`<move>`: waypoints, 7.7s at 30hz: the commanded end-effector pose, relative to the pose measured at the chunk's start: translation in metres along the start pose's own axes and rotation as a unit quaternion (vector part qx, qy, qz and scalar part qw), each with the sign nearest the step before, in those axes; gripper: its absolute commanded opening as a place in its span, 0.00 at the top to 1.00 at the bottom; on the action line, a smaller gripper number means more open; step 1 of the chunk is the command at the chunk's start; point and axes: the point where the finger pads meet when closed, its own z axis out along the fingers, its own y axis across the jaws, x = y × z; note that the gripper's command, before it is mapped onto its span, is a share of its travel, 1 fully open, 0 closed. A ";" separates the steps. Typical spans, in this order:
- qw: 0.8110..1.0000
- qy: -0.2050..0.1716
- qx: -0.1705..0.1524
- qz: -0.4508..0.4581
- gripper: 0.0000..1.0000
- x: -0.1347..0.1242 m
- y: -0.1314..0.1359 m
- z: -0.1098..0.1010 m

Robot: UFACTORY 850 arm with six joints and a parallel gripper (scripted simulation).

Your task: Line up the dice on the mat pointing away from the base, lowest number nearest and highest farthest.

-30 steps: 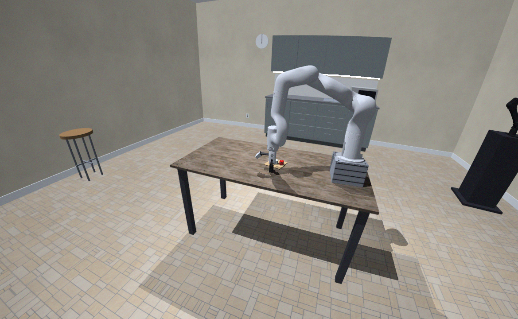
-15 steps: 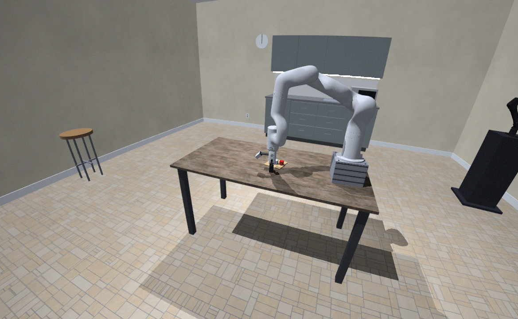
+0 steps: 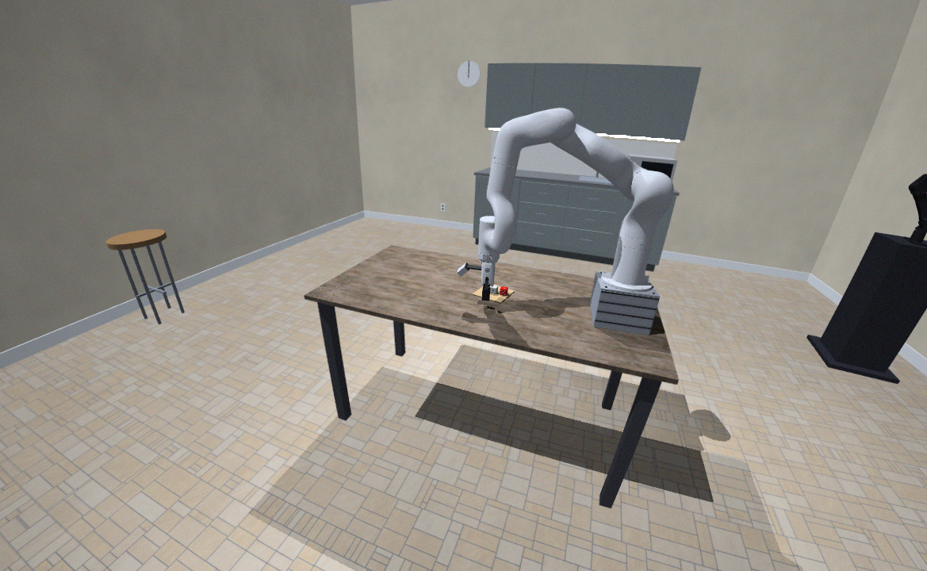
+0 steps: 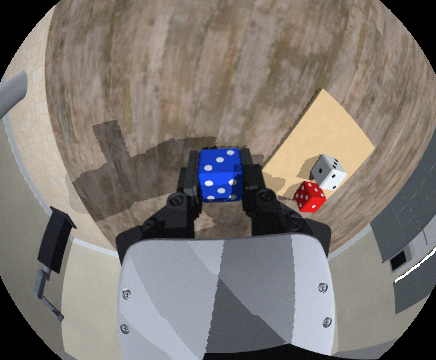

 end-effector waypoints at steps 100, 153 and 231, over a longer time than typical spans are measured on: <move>0.991 -0.001 0.002 0.131 0.73 0.011 0.139 0.026; 0.991 -0.001 0.002 0.131 0.73 0.011 0.139 0.030; 0.991 -0.001 0.002 0.131 0.53 0.011 0.140 -0.055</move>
